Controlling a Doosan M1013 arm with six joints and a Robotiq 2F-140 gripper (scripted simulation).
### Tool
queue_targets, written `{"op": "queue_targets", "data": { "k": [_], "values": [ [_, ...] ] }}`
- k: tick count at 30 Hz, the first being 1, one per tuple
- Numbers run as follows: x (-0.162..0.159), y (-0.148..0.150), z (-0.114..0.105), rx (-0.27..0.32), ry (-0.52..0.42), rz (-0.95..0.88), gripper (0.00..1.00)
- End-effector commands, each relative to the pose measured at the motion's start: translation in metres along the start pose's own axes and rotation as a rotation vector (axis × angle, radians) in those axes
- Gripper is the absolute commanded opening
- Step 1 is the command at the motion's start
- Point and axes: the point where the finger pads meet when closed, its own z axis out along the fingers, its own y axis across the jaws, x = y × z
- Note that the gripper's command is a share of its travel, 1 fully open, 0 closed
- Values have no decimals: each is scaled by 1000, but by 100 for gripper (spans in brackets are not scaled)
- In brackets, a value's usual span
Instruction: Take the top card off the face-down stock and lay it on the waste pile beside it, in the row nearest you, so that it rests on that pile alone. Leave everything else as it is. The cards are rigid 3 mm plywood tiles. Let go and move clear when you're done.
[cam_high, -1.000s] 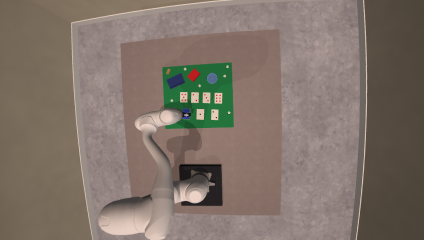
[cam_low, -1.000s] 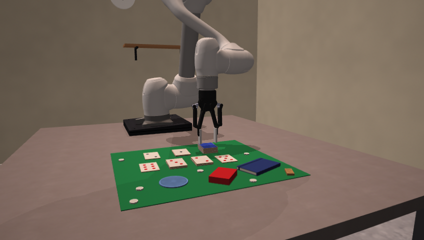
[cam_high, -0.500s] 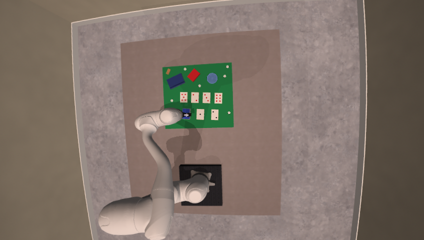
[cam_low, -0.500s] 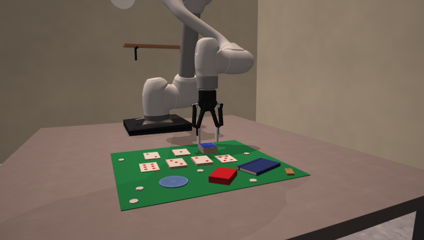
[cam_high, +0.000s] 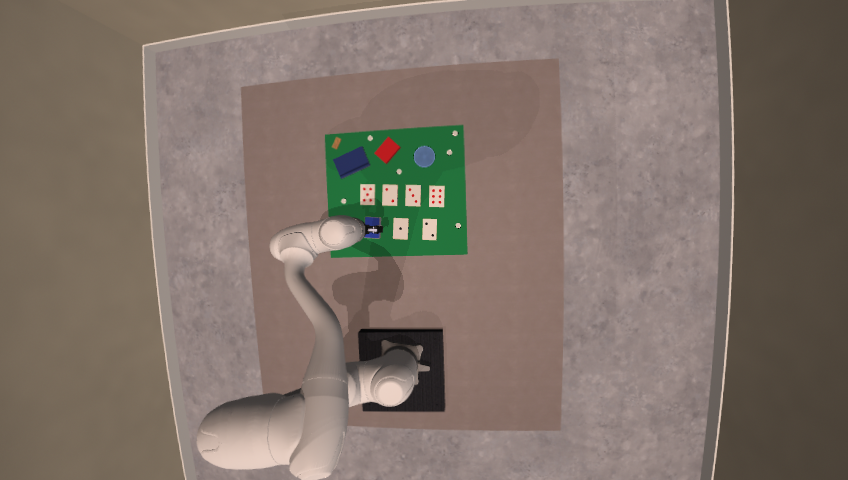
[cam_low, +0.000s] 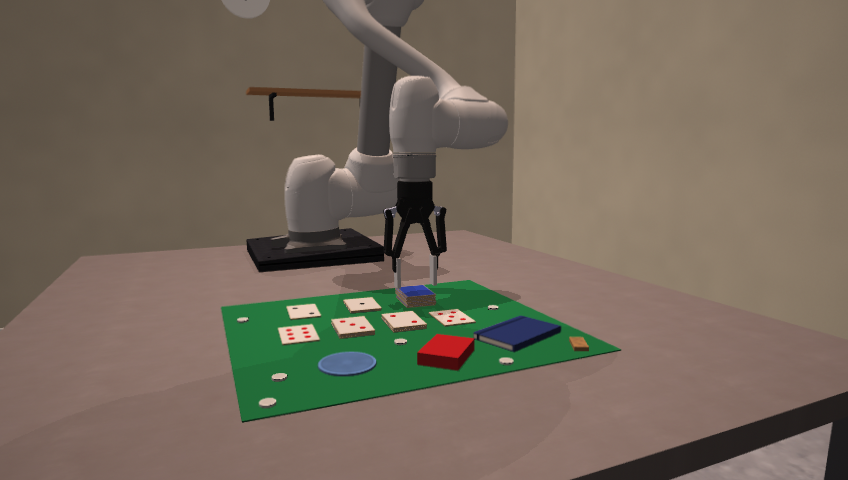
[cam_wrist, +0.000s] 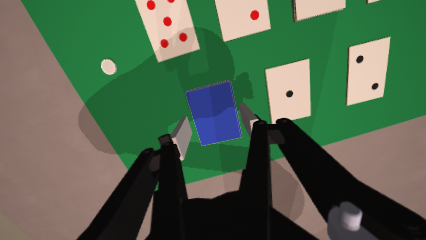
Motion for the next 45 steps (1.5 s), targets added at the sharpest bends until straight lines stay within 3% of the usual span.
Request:
{"op": "queue_targets", "data": {
  "k": [1, 45],
  "values": [
    [0, 0, 1, 0, 0, 0, 50],
    [0, 0, 11, 0, 0, 0, 50]
  ]
}}
